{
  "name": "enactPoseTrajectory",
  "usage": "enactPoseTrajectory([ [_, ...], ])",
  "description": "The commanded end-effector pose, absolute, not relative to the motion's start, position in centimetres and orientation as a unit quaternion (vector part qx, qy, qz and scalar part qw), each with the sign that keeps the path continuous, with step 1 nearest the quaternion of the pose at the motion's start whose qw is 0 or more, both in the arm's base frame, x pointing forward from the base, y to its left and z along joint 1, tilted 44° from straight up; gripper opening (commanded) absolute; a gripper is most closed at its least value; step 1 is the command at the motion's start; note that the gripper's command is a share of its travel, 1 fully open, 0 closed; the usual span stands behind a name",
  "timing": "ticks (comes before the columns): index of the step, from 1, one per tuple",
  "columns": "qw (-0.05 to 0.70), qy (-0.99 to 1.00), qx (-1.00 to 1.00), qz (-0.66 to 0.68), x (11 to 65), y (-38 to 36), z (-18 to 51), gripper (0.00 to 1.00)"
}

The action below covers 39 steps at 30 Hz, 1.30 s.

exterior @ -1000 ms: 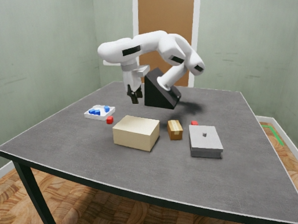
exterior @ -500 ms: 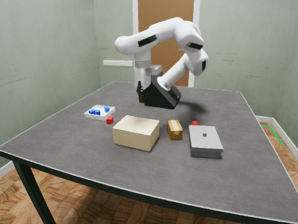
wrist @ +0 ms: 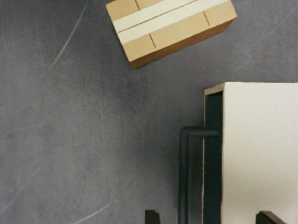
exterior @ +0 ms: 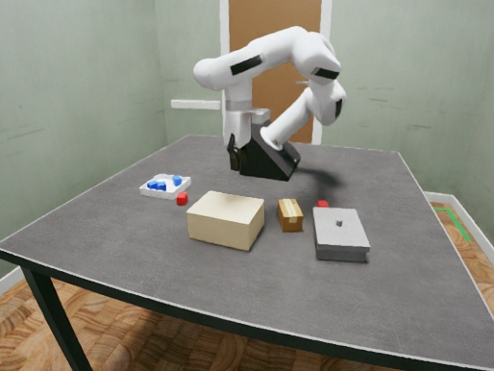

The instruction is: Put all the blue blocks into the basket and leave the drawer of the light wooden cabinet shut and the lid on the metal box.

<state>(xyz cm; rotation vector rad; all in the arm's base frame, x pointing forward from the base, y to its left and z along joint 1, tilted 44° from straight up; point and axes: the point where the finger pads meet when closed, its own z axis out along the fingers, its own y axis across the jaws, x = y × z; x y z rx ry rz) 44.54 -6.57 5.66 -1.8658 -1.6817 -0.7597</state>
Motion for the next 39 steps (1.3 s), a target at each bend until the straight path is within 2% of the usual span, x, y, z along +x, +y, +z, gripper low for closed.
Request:
enactPoseTrajectory([
  [1, 0.254, -0.620, -0.688, -0.281, 44.60, -6.69, 5.78, 0.58],
  [2, 0.254, -0.620, -0.688, -0.281, 44.60, -6.69, 5.78, 0.58],
  [3, 0.254, -0.620, -0.688, -0.281, 44.60, -6.69, 5.78, 0.24],
  [39, 0.254, -0.620, -0.688, -0.281, 44.60, -6.69, 5.78, 0.24],
])
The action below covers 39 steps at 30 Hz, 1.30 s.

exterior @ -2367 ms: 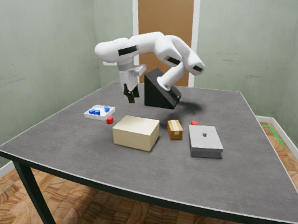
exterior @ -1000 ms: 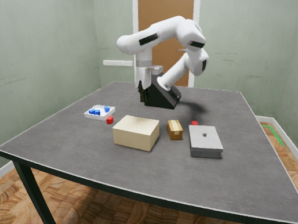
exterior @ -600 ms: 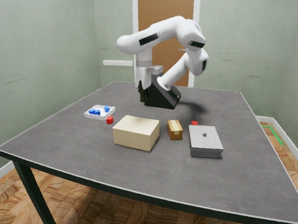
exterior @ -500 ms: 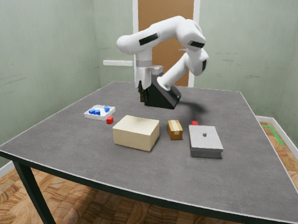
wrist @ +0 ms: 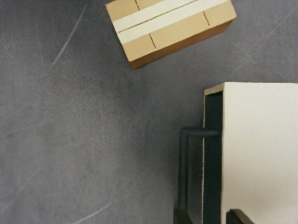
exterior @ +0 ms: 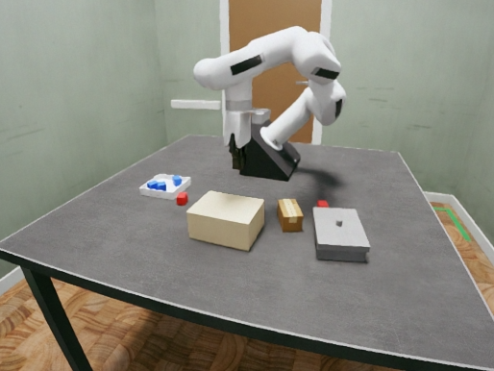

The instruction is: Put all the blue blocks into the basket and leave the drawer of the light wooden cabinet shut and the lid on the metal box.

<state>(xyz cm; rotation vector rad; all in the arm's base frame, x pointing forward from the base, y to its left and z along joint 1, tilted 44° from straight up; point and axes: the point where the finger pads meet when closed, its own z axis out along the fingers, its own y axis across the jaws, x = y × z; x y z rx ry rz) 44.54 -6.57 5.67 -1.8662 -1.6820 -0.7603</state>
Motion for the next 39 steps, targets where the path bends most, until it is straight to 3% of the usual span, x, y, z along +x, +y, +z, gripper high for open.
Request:
enactPoseTrajectory([
  [1, 0.254, -0.620, -0.688, -0.281, 44.6, -6.7, 5.8, 0.24],
  [39, 0.254, -0.620, -0.688, -0.281, 45.1, -2.5, 1.4, 0.24],
])
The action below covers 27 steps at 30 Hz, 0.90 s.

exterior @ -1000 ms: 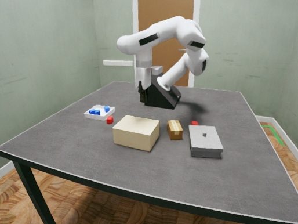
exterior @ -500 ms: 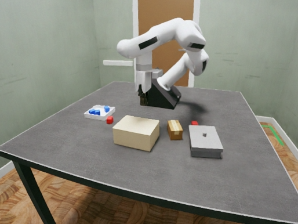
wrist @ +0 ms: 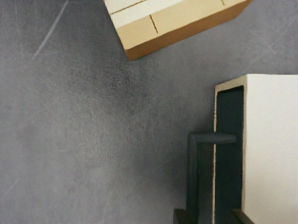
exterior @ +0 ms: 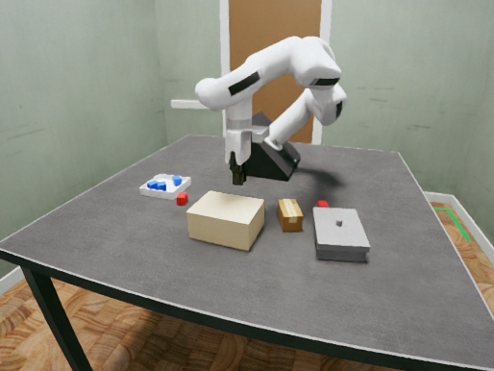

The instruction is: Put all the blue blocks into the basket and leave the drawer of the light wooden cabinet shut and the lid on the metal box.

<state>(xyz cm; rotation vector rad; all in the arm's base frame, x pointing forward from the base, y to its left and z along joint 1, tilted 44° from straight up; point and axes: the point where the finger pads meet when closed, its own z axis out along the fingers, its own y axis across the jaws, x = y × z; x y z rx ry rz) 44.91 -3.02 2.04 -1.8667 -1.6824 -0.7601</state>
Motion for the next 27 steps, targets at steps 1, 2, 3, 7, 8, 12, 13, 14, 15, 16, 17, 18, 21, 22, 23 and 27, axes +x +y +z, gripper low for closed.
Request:
enactPoseTrajectory([
  [1, 0.254, -0.620, -0.688, -0.281, 45.1, -2.3, 1.3, 0.24],
  [2, 0.254, -0.620, -0.688, -0.281, 45.1, -2.1, 1.1, 0.24],
  [3, 0.254, -0.620, -0.688, -0.281, 45.1, -2.0, 0.9, 0.24],
  [7, 0.254, -0.620, -0.688, -0.281, 45.2, -1.4, 0.4, 0.24],
  [8, 0.254, -0.620, -0.688, -0.281, 45.2, -1.3, 0.2, 0.24],
  [12, 0.254, -0.620, -0.688, -0.281, 45.2, -1.1, 0.0, 0.24],
  [13, 0.254, -0.620, -0.688, -0.281, 45.2, -1.0, -0.1, 0.24],
  [14, 0.254, -0.620, -0.688, -0.281, 45.2, -0.9, -0.1, 0.24],
  [15, 0.254, -0.620, -0.688, -0.281, 45.2, -0.9, -0.2, 0.24],
  [16, 0.254, -0.620, -0.688, -0.281, 45.2, -0.8, -0.3, 0.24],
  [17, 0.254, -0.620, -0.688, -0.281, 45.2, -0.7, -0.3, 0.24],
  [18, 0.254, -0.620, -0.688, -0.281, 45.2, -0.7, -0.4, 0.24],
  [21, 0.254, -0.620, -0.688, -0.281, 45.2, -0.6, -0.4, 0.24],
  [22, 0.254, -0.620, -0.688, -0.281, 45.2, -0.6, -0.5, 0.24],
  [23, 0.254, -0.620, -0.688, -0.281, 45.2, -0.6, -0.5, 0.24],
  [27, 0.254, -0.620, -0.688, -0.281, 45.2, -0.6, -0.5, 0.24],
])
